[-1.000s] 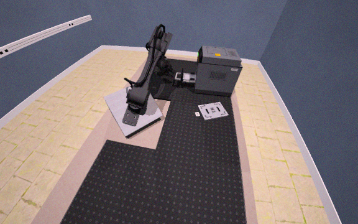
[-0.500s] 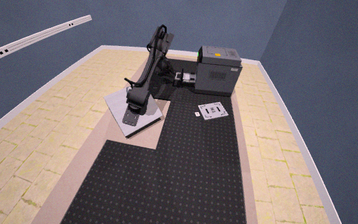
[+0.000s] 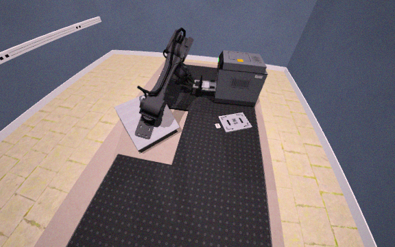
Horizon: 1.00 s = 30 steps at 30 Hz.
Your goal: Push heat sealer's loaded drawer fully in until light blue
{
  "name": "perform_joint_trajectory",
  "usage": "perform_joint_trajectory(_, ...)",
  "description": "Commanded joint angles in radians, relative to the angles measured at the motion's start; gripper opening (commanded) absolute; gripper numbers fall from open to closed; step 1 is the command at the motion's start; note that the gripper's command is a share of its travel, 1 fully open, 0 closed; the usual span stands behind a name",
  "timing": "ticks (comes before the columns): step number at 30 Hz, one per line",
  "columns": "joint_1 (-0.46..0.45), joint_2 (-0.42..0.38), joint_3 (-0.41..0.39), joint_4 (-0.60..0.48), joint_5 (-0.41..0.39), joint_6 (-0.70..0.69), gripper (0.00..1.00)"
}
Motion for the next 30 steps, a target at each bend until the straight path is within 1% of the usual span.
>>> perform_joint_trajectory(1,0.0,-0.045,-0.024,0.046,0.026,-0.03,0.3)
perform_joint_trajectory(7,-0.002,-0.051,-0.04,0.089,0.031,-0.065,0.3)
perform_joint_trajectory(12,-0.021,-0.057,-0.055,0.127,0.035,-0.095,0.3)
perform_joint_trajectory(14,-0.021,-0.057,-0.055,0.127,0.035,-0.095,0.3)
perform_joint_trajectory(15,-0.007,-0.06,-0.06,0.141,0.035,-0.106,0.3)
perform_joint_trajectory(21,-0.03,-0.067,-0.077,0.186,0.04,-0.143,0.3)
perform_joint_trajectory(30,-0.018,-0.072,-0.087,0.208,0.039,-0.16,0.3)
